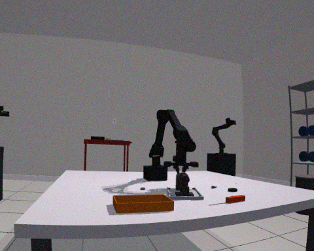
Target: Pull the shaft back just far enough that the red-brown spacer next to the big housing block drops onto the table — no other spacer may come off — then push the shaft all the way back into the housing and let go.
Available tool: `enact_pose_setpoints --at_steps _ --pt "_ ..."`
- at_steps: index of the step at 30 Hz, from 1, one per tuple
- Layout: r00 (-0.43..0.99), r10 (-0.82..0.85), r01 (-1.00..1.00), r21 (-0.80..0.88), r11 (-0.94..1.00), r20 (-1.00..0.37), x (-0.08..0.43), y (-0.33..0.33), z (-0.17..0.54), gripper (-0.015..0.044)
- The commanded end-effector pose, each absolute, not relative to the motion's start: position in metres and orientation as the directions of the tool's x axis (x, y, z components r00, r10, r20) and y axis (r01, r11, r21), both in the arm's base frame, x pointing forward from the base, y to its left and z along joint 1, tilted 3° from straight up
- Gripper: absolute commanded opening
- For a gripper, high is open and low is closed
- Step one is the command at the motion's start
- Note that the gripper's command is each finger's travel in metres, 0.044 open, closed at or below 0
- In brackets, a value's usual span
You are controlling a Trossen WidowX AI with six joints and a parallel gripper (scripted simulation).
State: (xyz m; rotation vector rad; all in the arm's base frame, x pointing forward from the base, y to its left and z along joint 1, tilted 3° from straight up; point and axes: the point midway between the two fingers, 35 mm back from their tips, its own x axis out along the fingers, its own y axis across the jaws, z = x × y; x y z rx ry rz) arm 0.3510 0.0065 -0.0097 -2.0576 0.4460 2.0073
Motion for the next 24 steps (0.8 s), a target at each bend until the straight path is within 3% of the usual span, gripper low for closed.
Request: enact_pose_setpoints --at_steps 1,24 --pt "0.012 -0.053 -0.376 0.044 -0.926 -0.999 0.3499 0.0073 -0.0097 0.0000" --pt "0.012 -0.053 -0.376 0.044 -0.926 -0.999 0.3473 0.0083 -0.0098 0.0000"
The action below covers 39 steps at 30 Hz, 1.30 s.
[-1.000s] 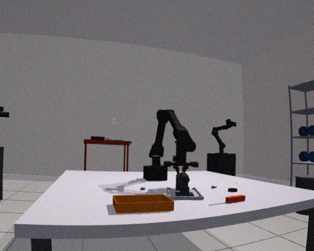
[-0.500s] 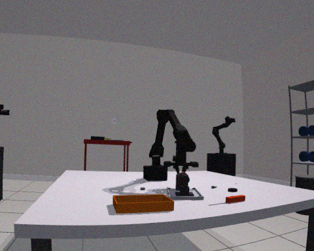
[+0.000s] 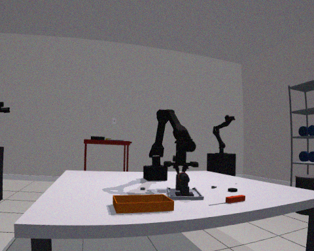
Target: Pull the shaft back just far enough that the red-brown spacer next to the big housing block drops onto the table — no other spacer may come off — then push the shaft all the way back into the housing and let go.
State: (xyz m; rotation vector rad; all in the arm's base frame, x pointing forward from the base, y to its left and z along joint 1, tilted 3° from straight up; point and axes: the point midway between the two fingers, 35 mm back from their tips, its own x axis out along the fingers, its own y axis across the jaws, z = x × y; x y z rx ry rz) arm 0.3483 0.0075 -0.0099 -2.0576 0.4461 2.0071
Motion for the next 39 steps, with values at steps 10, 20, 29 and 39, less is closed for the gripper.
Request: enact_pose_setpoints --at_steps 10,20,29,39 --pt "0.012 -0.053 -0.376 0.044 -0.926 -0.999 0.3461 0.0088 -0.0099 0.0000" --pt "0.012 -0.053 -0.376 0.044 -0.926 -0.999 0.3450 0.0093 -0.0100 0.0000" --pt "0.012 -0.052 -0.376 0.044 -0.926 -0.999 0.3440 0.0097 -0.0100 0.0000" --pt "0.012 -0.052 -0.376 0.044 -0.926 -0.999 0.3428 0.0101 -0.0101 0.0000"
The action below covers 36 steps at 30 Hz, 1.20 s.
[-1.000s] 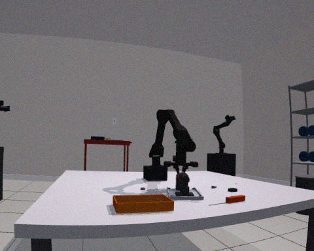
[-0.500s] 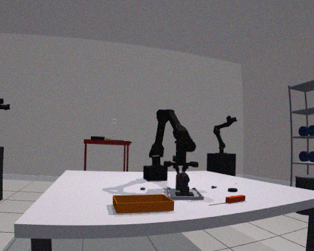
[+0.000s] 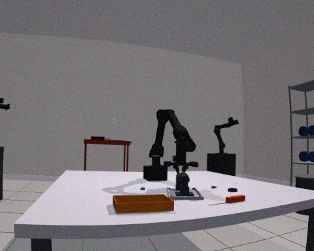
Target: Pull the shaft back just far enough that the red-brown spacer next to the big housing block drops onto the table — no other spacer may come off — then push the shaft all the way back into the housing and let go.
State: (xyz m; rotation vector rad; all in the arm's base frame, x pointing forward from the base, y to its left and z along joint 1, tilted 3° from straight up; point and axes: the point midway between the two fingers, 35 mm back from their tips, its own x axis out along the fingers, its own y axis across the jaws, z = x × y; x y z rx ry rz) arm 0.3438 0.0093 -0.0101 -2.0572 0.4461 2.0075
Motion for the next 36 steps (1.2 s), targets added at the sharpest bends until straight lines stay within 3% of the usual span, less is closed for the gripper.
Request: enact_pose_setpoints --at_steps 1,36 --pt "0.012 -0.052 -0.376 0.044 -0.926 -0.999 0.3427 0.0102 -0.0101 0.0000" --pt "0.011 -0.052 -0.376 0.044 -0.926 -0.999 0.3387 0.0118 -0.0103 0.0000"
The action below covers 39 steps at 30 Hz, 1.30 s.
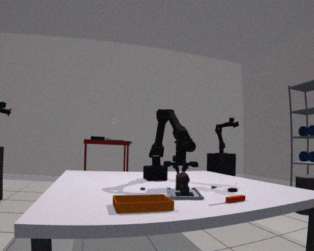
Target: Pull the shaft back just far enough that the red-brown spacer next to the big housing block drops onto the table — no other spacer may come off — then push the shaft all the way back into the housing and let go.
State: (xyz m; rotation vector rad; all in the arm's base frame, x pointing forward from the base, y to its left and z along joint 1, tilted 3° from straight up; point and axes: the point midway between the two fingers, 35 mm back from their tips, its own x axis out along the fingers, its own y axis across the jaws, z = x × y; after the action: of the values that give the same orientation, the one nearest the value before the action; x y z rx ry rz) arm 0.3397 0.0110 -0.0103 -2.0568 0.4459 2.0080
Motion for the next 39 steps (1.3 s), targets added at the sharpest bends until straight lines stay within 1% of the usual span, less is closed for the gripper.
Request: enact_pose_setpoints --at_steps 1,39 --pt "0.011 -0.052 -0.376 0.044 -0.926 -0.999 0.3386 0.0119 -0.0103 0.0000" --pt "0.011 -0.052 -0.376 0.044 -0.926 -0.999 0.3342 0.0136 -0.0105 0.0000"
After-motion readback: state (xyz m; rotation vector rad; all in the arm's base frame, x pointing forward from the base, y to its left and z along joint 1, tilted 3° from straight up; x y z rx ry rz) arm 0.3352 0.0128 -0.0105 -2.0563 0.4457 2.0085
